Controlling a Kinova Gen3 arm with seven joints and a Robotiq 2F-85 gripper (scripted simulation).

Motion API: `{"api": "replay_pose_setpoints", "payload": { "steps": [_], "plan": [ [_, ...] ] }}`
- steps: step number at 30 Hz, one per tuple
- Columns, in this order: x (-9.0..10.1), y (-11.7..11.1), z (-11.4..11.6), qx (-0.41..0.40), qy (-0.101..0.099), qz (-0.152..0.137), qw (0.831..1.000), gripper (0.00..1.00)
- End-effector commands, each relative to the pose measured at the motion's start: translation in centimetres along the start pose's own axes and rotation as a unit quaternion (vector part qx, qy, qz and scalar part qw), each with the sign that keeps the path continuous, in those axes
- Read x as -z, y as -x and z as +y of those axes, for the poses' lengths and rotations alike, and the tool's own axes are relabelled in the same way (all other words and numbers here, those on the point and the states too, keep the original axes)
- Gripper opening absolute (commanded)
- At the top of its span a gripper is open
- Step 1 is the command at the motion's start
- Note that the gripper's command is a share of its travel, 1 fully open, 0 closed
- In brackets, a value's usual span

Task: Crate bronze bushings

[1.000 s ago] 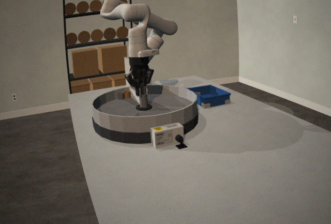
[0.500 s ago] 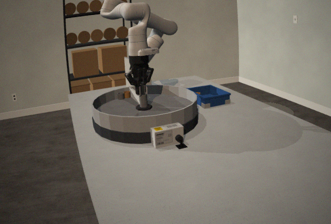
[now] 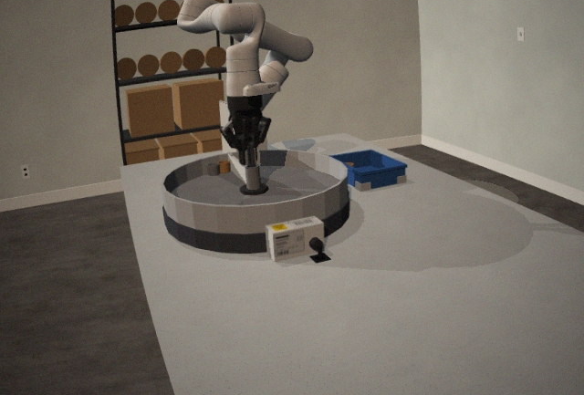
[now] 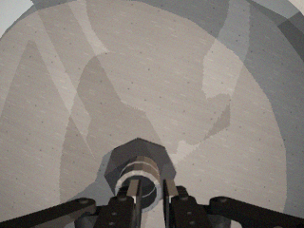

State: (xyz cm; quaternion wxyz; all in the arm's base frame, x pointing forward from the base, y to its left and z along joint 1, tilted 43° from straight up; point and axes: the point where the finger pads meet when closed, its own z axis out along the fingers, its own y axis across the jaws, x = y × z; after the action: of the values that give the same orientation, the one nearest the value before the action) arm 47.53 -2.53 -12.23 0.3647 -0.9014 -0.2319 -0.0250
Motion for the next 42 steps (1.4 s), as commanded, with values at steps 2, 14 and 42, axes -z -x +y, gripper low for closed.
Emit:
{"api": "replay_pose_setpoints", "payload": {
  "steps": [2, 14, 42],
  "plan": [
    [0.1, 0.0, 0.1, 0.000, 0.001, 0.001, 1.000, 0.16],
    [0.6, 0.0, 0.1, 0.000, 0.001, 0.001, 1.000, 0.16],
    [3.8, 0.0, 0.0, 0.000, 0.001, 0.001, 1.000, 0.16]
  ]
}}
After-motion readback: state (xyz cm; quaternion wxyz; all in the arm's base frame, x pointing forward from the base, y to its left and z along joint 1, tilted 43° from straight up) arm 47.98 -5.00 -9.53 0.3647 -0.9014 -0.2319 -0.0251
